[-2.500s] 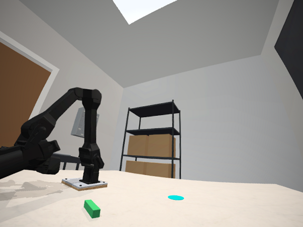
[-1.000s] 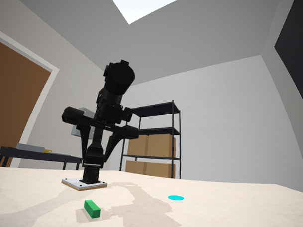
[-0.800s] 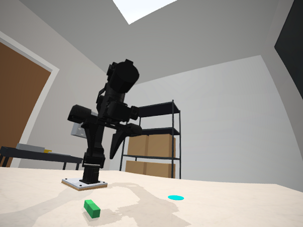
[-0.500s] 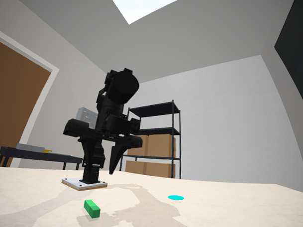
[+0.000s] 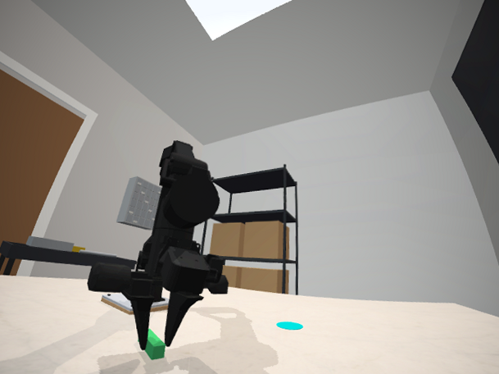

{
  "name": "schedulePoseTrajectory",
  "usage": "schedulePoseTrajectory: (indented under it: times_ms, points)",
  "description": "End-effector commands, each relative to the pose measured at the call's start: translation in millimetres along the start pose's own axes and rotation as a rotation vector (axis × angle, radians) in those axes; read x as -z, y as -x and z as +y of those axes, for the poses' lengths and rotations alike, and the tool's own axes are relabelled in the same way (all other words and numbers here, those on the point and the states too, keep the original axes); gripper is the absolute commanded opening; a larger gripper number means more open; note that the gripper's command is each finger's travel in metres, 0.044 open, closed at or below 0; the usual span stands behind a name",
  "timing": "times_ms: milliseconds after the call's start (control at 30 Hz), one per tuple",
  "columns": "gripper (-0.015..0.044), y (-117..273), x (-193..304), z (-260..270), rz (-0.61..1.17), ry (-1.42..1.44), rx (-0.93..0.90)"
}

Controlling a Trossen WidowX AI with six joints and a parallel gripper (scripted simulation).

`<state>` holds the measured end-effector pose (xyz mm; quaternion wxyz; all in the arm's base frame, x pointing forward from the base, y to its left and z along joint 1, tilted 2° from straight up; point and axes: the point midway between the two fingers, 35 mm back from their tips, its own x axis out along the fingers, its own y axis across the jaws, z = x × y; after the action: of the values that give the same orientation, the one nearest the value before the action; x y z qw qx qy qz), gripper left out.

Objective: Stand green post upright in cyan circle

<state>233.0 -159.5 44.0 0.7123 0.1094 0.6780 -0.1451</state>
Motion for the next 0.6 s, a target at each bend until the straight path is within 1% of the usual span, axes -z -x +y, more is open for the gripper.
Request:
schedulePoseTrajectory:
  times_ms: [0,33,233,567]
  points:
    - [0.0049,-2,1,1,0.002,0.006,-0.006]
    - [0.0023,-2,1,1,0.002,0.006,-0.006]
    - [0.0023,0,0,1,0.002,0.006,-0.006]
    - [0.0023,29,-5,0,0.001,0.006,-0.006]
